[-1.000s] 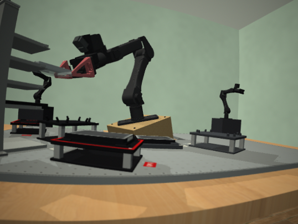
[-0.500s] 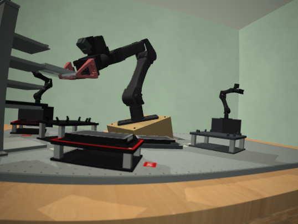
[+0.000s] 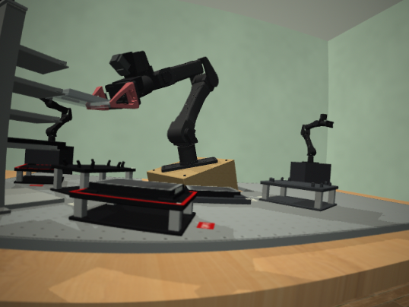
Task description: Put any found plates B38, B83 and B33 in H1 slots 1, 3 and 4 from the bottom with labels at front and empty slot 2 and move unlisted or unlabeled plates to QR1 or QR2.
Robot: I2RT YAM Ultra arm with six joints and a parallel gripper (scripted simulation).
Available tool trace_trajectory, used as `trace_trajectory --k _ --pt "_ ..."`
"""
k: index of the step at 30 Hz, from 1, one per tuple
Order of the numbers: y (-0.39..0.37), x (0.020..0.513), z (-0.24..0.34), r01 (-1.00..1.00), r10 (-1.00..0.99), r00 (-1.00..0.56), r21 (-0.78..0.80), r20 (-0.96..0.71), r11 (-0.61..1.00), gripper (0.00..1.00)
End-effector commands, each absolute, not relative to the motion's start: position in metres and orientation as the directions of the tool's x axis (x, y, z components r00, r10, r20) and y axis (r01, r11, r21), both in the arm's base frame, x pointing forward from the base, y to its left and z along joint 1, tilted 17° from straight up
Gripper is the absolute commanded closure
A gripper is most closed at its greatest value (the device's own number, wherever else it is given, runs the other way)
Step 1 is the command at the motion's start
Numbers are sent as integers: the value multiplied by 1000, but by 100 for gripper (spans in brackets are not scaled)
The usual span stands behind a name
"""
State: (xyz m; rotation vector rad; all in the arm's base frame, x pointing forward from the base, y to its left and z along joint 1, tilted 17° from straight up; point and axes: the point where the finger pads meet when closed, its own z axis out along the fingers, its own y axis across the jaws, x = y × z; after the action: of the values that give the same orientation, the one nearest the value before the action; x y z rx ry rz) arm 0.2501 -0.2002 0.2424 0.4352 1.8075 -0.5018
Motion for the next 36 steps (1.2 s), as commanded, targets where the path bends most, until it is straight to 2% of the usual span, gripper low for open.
trace_trajectory --k 1,36 --pt "-198 247 248 528 29 -268 -121 -963 841 14" --pt "-179 215 238 528 29 -269 -122 -963 841 14"
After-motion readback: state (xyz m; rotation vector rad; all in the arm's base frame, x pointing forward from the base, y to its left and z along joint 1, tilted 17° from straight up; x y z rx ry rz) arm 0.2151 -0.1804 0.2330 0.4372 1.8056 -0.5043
